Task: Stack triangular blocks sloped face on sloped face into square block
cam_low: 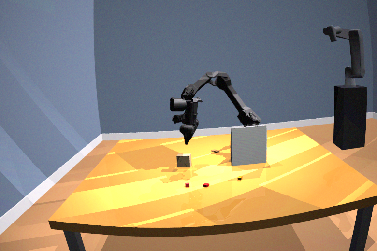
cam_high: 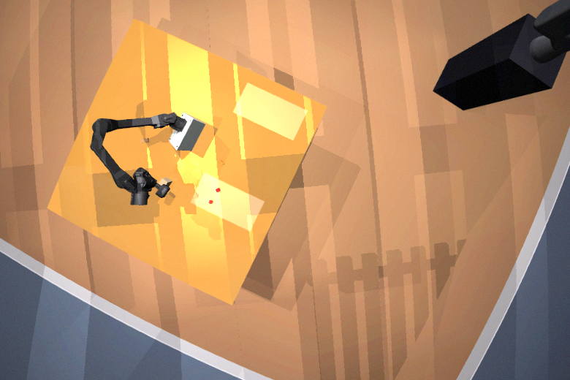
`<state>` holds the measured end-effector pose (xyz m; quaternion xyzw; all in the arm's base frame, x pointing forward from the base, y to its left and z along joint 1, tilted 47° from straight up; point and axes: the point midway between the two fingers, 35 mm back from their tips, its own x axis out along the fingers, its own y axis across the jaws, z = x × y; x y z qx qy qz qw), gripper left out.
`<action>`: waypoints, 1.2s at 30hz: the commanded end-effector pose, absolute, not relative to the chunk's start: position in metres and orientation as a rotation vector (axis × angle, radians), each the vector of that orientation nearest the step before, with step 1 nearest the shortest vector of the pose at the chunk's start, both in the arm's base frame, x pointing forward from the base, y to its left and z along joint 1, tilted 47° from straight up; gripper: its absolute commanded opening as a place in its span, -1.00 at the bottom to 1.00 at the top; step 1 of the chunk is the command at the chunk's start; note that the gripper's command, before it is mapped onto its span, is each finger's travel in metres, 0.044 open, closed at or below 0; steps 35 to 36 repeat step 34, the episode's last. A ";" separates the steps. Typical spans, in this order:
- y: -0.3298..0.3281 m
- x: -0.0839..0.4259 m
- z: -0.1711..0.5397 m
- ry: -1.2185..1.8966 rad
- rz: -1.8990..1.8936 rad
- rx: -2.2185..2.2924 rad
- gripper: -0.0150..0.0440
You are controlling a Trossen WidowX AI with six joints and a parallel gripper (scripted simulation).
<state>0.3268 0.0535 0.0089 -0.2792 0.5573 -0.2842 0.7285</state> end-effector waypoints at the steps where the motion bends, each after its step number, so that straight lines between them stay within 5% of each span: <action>1: 0.063 0.324 0.022 1.220 -0.632 -0.599 1.00; 36: 0.060 0.325 0.016 1.220 -0.625 -0.611 1.00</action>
